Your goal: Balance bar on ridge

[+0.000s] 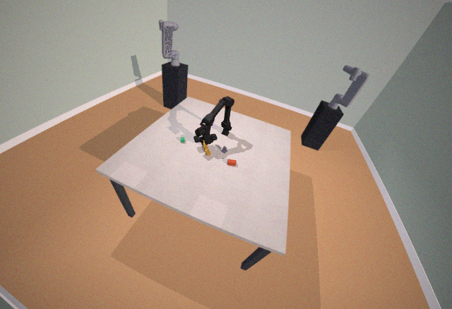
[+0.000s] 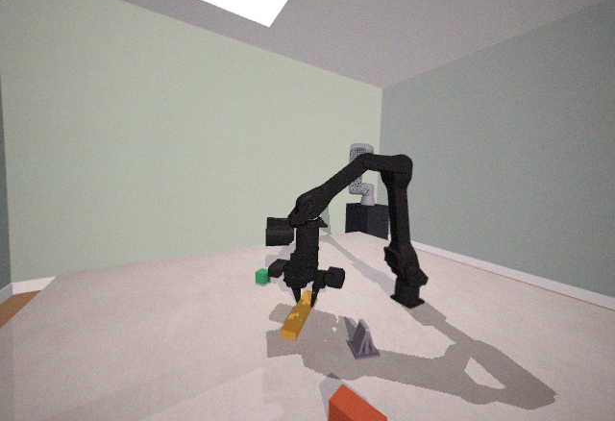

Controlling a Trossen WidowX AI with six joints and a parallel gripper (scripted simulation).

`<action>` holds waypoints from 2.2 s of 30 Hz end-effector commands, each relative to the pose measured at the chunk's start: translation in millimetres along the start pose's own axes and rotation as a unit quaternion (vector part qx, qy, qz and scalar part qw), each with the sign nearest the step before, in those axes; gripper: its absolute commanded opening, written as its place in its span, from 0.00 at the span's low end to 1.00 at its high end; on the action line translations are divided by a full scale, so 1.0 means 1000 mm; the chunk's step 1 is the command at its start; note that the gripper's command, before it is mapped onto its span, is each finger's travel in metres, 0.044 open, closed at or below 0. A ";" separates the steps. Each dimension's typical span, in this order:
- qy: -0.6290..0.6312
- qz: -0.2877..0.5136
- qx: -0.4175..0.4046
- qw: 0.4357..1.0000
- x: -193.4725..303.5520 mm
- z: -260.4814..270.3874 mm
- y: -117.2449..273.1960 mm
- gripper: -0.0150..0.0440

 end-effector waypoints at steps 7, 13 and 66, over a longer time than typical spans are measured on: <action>0.000 0.000 0.000 1.000 -0.001 -0.001 0.006 0.25; 0.000 -0.001 0.000 1.000 -0.002 -0.003 0.021 0.25; -0.223 -0.002 -0.005 0.975 -0.026 0.072 0.104 0.25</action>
Point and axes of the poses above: the point midway between the two fingers, 35 mm back from their tips, its own y axis back along the fingers, its own z axis across the jaws, x = y × z, the point moved 9 cm from there along y, back along the fingers, and after that the axes turned 14 degrees about -y, right-handed, at the moved point
